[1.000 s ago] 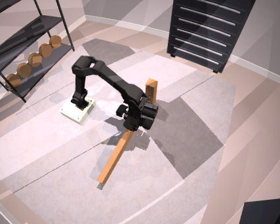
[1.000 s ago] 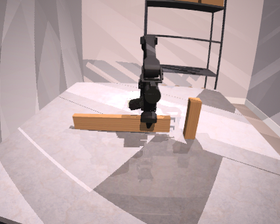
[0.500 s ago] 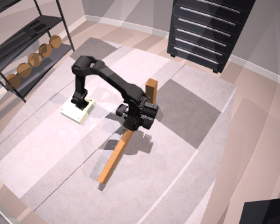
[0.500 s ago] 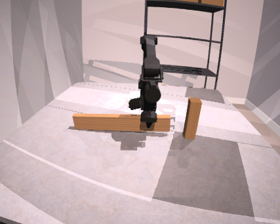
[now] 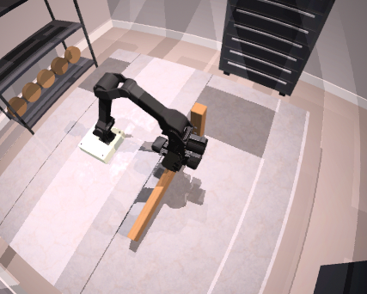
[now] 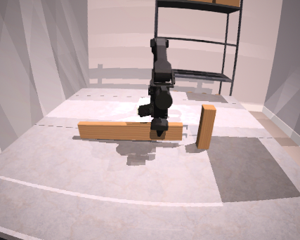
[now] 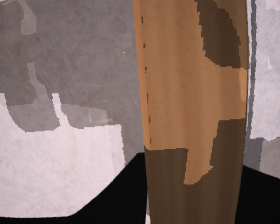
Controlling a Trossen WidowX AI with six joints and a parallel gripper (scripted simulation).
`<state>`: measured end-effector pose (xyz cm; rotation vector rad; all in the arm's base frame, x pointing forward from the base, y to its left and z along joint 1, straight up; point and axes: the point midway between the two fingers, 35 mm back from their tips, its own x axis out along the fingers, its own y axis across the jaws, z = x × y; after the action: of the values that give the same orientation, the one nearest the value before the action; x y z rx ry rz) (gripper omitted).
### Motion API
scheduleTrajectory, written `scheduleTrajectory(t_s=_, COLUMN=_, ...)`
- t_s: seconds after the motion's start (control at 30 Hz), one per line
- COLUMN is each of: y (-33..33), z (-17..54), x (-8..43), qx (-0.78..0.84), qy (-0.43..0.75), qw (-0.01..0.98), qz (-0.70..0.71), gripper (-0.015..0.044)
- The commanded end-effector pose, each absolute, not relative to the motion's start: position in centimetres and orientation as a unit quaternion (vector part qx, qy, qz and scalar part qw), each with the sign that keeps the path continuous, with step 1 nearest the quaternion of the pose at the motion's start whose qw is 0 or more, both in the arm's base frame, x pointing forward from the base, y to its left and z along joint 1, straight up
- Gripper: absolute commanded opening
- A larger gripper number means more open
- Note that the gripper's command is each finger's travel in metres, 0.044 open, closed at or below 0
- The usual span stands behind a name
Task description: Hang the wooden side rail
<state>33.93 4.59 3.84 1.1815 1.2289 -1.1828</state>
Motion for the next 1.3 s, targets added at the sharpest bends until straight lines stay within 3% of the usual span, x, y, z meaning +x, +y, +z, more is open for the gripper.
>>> scheduleTrajectory(t_s=0.0, y=4.61, z=4.65, x=34.39, qx=0.498, qy=0.502, qw=0.512, qz=-0.487, gripper=0.0)
scheduleTrajectory(t_s=1.27, y=4.93, z=4.55, x=34.68, qx=0.498, qy=0.502, qw=0.512, qz=-0.487, gripper=0.0)
